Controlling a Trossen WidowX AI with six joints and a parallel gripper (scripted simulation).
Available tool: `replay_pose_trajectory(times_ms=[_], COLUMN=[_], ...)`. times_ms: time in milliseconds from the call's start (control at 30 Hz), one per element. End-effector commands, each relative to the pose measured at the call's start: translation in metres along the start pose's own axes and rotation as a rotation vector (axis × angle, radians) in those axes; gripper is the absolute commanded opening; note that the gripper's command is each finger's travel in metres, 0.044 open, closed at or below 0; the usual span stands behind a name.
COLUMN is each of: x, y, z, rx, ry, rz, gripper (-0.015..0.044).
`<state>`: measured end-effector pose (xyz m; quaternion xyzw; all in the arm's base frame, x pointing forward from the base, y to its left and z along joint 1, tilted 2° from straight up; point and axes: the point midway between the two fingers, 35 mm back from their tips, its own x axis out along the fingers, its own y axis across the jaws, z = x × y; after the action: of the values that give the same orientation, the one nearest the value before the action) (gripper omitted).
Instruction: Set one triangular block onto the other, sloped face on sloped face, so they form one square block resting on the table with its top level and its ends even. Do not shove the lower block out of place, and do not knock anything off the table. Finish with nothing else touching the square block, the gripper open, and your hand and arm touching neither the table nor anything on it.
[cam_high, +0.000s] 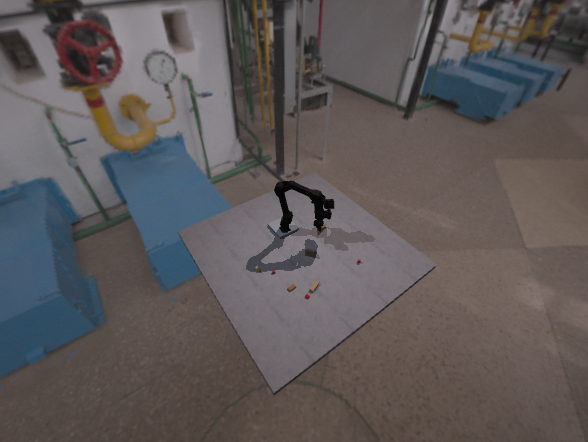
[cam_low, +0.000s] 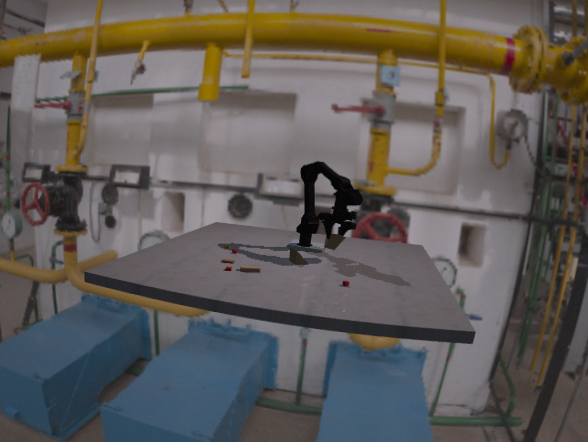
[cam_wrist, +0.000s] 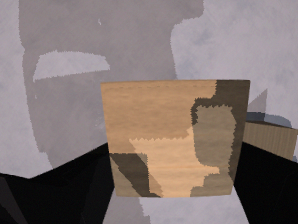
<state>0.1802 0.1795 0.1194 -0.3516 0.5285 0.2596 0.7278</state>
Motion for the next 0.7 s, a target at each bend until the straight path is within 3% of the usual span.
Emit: replay_pose_trajectory(times_ms=[0,667], x=[-0.0014,-0.0033], y=[-0.001,-0.0041], z=[0.0018,0.0044], rx=[0.138,0.803], ry=[0.015,0.137], rz=[0.021,0.085], gripper=[0.0,0.0])
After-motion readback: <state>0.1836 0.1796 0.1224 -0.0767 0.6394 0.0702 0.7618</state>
